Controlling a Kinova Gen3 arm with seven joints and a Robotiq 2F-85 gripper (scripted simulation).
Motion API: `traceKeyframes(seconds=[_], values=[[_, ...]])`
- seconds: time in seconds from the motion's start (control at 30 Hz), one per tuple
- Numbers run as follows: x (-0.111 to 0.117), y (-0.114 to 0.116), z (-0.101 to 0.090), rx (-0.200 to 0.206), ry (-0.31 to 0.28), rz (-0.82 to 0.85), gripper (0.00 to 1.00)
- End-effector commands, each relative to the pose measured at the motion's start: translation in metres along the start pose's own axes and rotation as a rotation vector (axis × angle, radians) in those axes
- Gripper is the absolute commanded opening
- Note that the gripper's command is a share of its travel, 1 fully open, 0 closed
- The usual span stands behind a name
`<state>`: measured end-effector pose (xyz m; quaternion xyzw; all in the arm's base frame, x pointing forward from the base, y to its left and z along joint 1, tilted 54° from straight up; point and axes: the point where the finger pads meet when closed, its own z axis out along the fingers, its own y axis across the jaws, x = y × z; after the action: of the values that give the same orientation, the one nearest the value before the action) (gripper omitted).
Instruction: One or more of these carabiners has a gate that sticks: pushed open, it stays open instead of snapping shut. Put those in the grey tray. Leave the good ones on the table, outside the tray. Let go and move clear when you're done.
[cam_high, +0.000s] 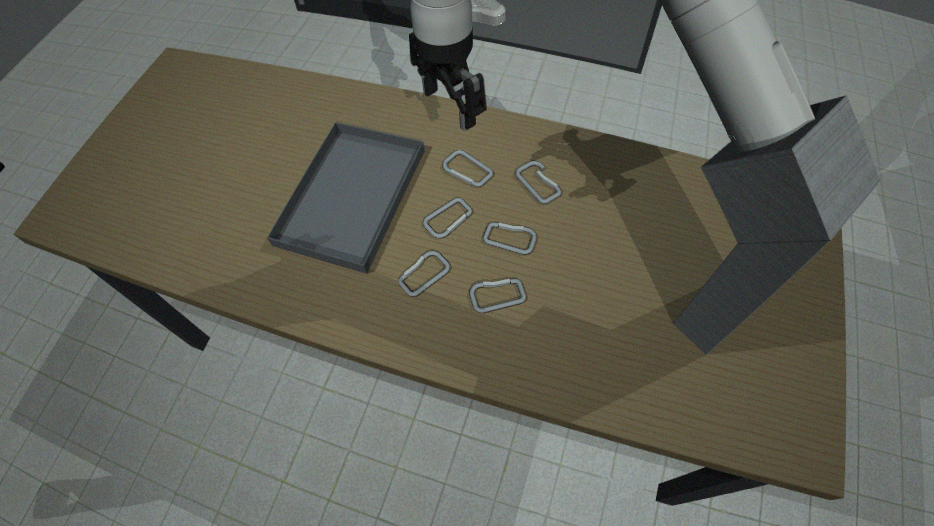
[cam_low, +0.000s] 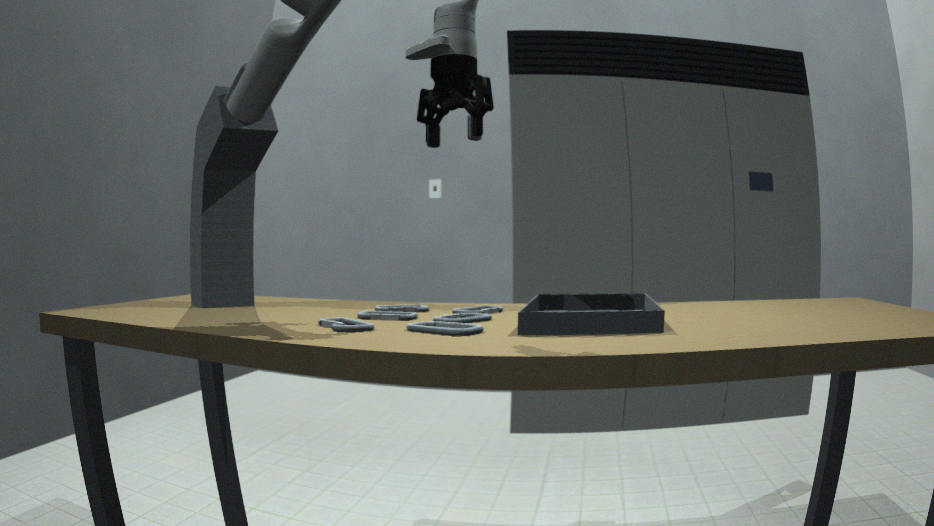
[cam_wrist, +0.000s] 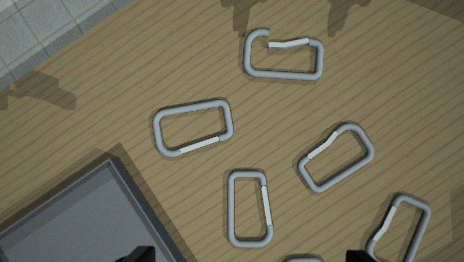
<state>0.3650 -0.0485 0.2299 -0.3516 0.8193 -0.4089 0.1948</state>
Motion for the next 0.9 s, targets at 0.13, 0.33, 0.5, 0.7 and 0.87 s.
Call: traceKeyframes(seconds=[0.13,0.33,0.5,0.7,0.87], values=[[-0.008,0.002,0.059,-0.001,-0.001,0.001,1.0],[-0.008,0.002,0.059,-0.001,-0.001,0.001,1.0],[-0.008,0.002,0.059,-0.001,-0.001,0.001,1.0],[-0.019,0.007,0.1,-0.031,0.011,-0.005,1.0],[-0.019,0.007,0.1,-0.031,0.011,-0.005,1.0]])
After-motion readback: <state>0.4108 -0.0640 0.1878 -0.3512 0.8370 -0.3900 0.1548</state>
